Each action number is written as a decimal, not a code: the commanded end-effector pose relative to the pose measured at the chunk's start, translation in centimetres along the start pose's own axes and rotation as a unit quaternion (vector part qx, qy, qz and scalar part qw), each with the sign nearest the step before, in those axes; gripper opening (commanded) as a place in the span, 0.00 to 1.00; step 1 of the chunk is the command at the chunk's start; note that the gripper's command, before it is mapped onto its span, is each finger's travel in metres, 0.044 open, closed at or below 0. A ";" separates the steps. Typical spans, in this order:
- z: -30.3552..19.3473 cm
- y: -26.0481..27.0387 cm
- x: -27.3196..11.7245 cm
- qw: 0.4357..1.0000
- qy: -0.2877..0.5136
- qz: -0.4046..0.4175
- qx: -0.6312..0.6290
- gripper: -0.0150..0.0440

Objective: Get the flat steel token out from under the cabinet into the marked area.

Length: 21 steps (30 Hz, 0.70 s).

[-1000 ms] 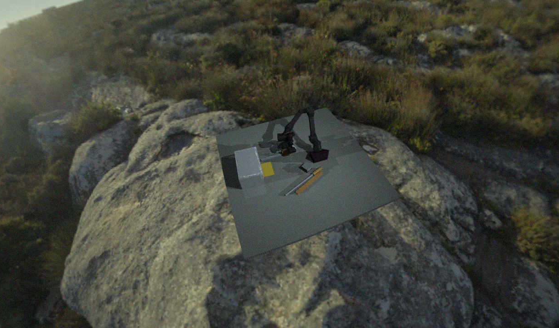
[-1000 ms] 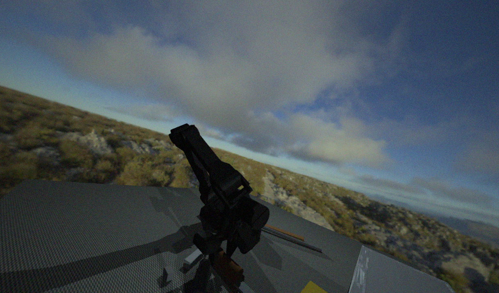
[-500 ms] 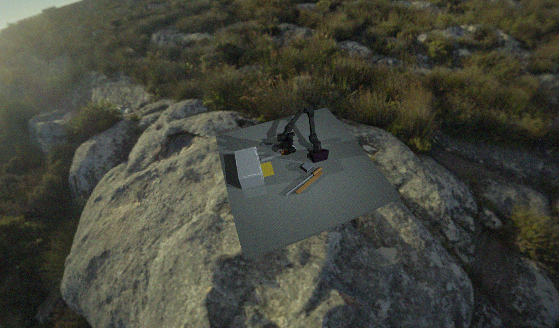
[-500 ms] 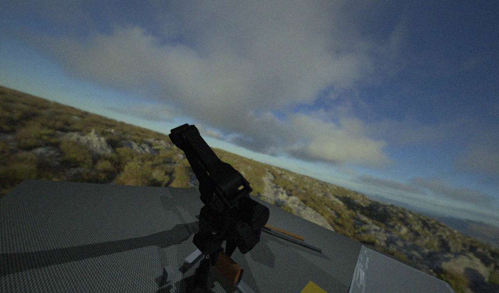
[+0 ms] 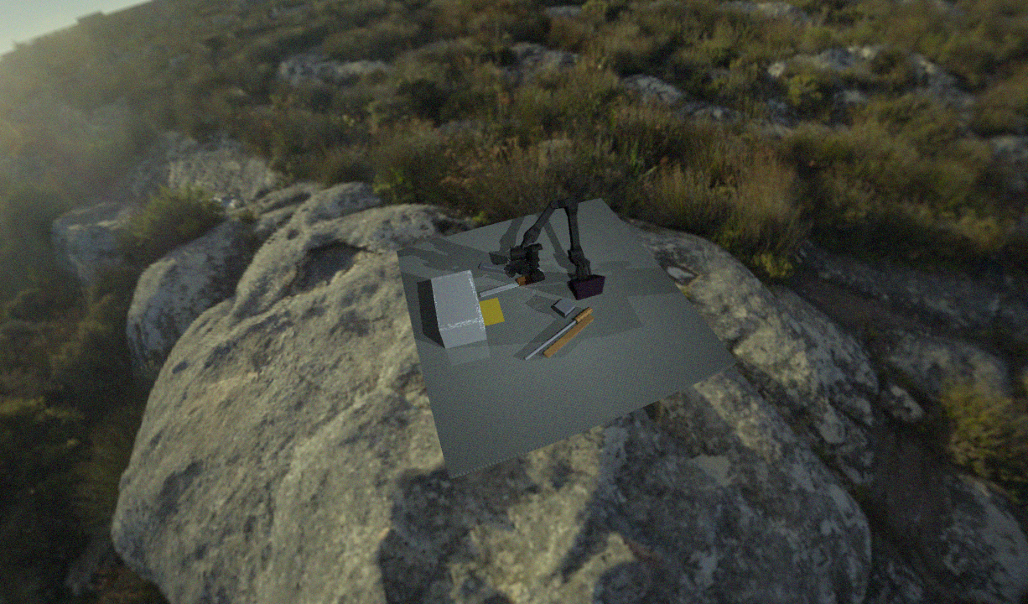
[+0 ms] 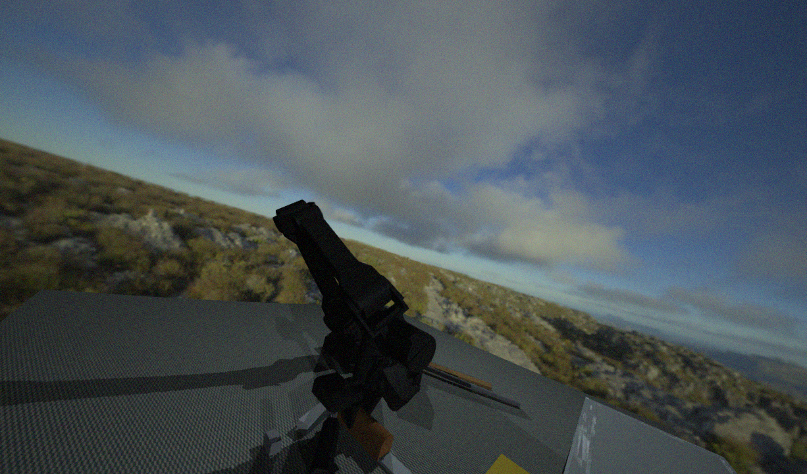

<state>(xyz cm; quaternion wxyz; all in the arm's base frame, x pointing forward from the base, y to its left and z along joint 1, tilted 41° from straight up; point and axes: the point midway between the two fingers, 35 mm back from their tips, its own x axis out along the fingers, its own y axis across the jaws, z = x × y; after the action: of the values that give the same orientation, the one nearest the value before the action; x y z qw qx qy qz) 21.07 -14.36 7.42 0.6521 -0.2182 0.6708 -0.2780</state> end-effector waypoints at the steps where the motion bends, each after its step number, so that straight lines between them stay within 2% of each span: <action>1: 0.0 0.1 0.0 1.000 0.000 0.002 0.000 0.44; 5: 0.0 0.1 0.0 1.000 0.000 0.002 0.000 0.26; 21: 1.3 0.1 0.0 1.000 0.004 0.002 -0.012 0.25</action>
<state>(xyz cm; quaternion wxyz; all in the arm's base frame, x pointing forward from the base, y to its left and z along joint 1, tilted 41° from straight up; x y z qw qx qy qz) 21.84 -14.36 7.43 0.6502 -0.2204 0.6735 -0.2741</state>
